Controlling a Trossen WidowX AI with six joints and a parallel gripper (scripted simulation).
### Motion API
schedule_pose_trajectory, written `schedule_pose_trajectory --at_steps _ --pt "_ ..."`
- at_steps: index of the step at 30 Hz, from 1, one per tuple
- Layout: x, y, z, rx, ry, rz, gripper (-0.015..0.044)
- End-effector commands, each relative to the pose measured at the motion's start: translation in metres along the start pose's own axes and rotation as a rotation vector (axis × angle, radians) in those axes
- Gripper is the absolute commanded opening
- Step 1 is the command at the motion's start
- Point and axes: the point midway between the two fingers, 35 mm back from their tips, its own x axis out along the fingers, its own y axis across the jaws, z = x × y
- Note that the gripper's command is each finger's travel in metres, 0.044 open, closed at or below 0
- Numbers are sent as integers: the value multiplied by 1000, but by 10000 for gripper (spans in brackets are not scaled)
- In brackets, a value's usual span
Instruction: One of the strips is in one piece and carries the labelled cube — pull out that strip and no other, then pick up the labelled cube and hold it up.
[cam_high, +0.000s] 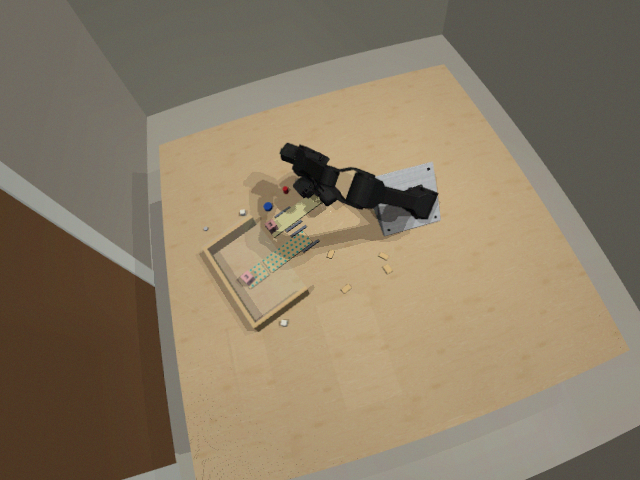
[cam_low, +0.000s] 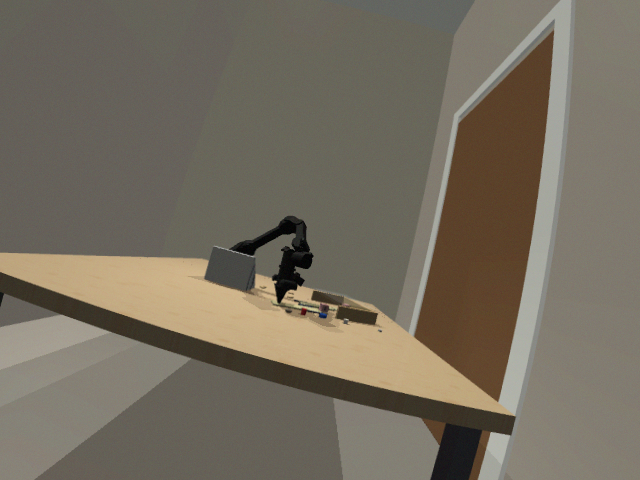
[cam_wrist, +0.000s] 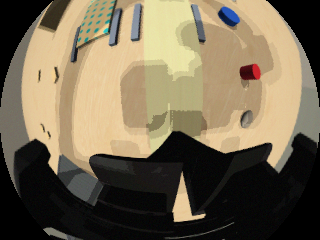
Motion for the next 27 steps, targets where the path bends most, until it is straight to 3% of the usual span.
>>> schedule_pose_trajectory --at_steps 1,10,15,19,27 --pt "4 3 -12 5 24 9 0" --pt "4 3 -21 6 25 8 0" --pt "-40 -1 -12 5 24 6 0" --pt "-42 -1 -12 6 25 7 0" --pt "-45 -3 23 7 24 7 210"
